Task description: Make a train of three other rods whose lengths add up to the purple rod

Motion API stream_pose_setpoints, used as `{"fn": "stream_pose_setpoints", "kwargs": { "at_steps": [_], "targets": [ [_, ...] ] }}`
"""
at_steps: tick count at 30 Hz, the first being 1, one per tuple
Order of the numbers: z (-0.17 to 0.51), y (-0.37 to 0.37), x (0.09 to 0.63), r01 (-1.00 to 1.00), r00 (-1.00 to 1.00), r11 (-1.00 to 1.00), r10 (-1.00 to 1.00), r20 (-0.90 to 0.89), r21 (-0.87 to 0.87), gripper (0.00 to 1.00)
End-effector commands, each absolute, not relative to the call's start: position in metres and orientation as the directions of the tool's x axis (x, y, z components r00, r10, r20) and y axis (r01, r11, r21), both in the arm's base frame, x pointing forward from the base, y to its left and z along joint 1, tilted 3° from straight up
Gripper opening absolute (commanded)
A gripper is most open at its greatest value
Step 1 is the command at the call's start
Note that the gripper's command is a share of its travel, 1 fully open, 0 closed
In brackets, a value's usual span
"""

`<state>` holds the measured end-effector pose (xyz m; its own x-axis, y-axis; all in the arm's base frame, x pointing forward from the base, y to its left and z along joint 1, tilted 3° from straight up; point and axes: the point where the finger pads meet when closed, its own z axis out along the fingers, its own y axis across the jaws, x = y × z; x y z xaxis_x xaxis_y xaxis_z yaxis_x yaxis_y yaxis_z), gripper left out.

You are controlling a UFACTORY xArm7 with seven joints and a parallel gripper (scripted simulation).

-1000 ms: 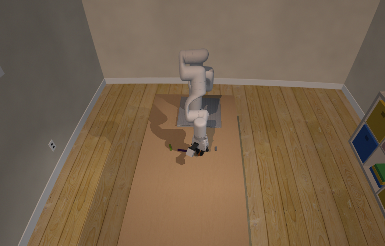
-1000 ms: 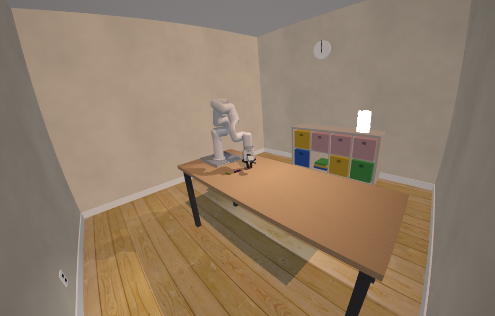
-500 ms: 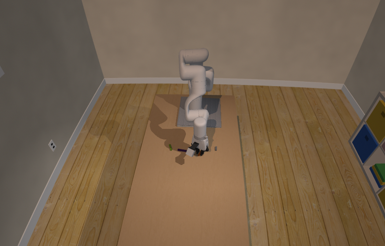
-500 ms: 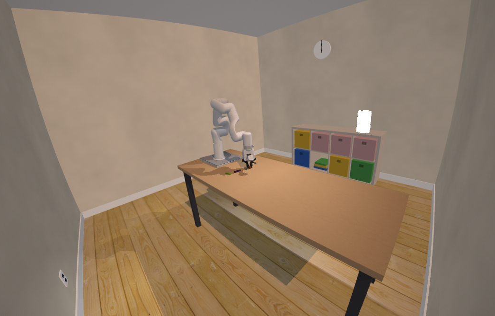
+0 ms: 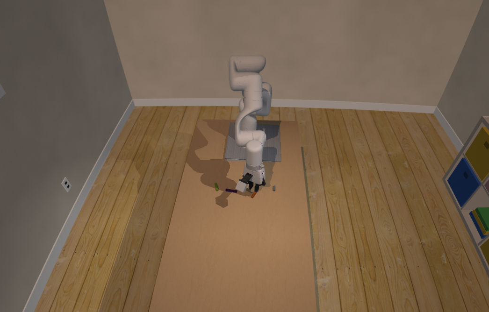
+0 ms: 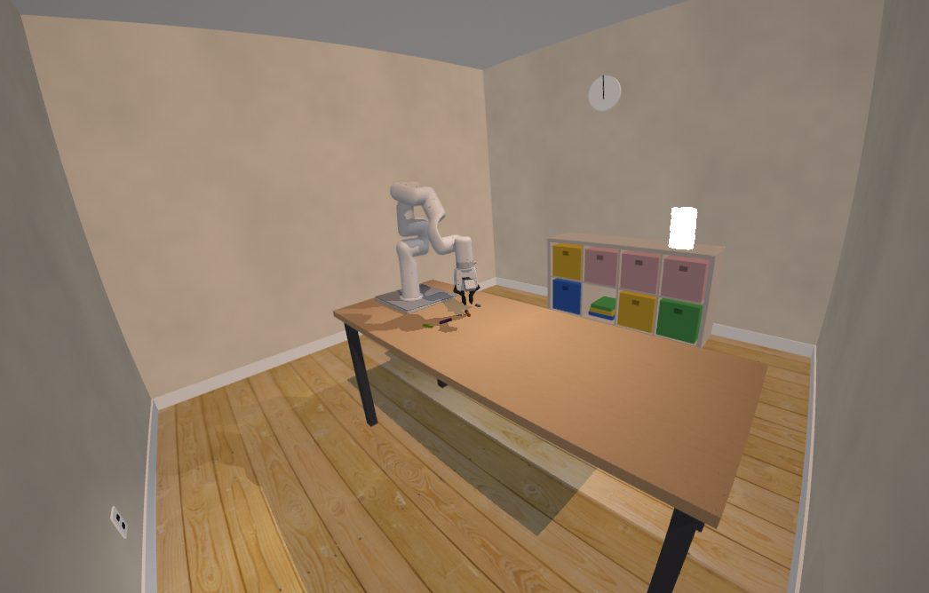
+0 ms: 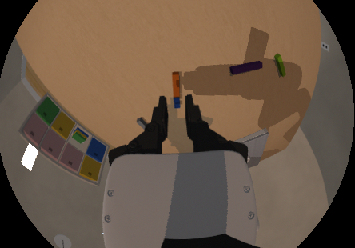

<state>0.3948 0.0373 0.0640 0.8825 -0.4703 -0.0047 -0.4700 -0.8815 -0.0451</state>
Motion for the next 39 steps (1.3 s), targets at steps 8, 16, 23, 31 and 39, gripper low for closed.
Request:
{"fn": "stream_pose_setpoints", "kwargs": {
  "at_steps": [8, 16, 23, 31, 39],
  "targets": [
    [0.1, 0.035, 0.394, -0.47, 0.882, -0.881, -0.471, -0.004, -0.046, 0.24],
    [0.1, 0.035, 0.394, -0.47, 0.882, -0.881, -0.471, -0.004, -0.046, 1.0],
    [0.1, 0.035, 0.394, -0.47, 0.882, -0.881, -0.471, -0.004, -0.046, 1.0],
    [0.1, 0.035, 0.394, -0.47, 0.882, -0.881, -0.471, -0.004, -0.046, 1.0],
    [0.105, 0.035, 0.394, -0.47, 0.882, -0.881, -0.471, -0.004, -0.046, 1.0]
  ]
}}
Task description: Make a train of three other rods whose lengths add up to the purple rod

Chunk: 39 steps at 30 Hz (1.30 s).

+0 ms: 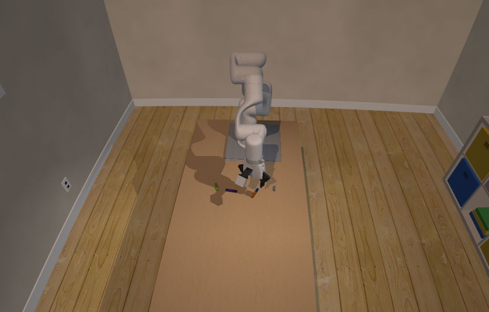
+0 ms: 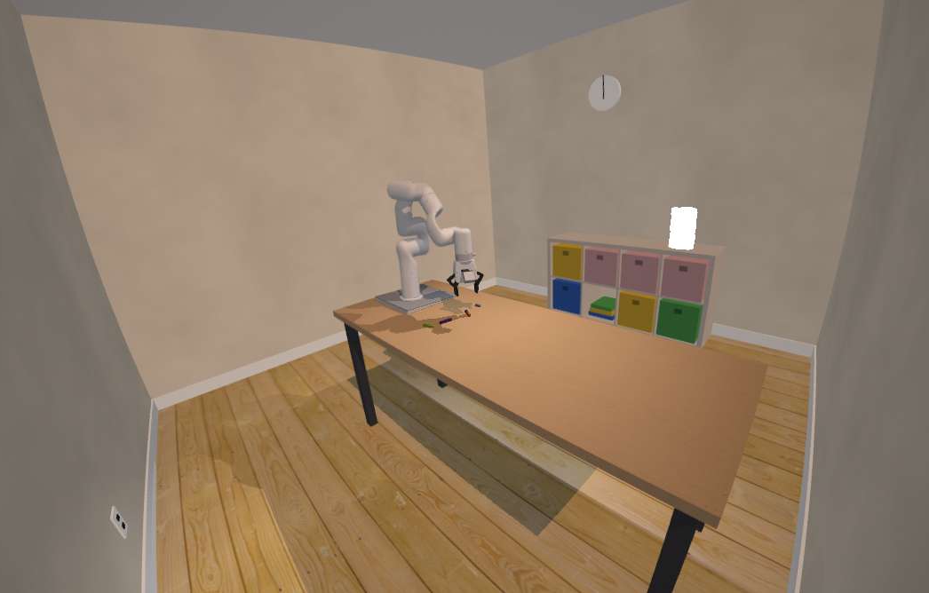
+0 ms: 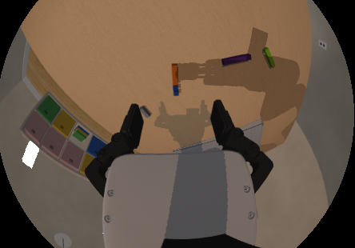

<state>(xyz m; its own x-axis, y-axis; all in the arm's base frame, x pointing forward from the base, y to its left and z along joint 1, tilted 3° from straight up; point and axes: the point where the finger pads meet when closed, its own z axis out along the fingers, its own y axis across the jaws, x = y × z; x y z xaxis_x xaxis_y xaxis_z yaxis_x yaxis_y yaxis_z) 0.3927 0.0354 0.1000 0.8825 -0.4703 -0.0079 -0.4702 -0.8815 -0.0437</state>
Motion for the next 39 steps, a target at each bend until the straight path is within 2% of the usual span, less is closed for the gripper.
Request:
{"fn": "stream_pose_setpoints", "kwargs": {
  "at_steps": [1, 20, 39],
  "targets": [
    [0.108, 0.035, 0.394, -0.47, 0.882, -0.881, -0.471, -0.004, -0.046, 1.0],
    [0.183, 0.032, 0.393, -0.47, 0.882, -0.881, -0.471, -0.004, -0.046, 1.0],
    [0.188, 0.032, 0.393, -0.47, 0.882, -0.881, -0.471, -0.004, -0.046, 1.0]
  ]
}}
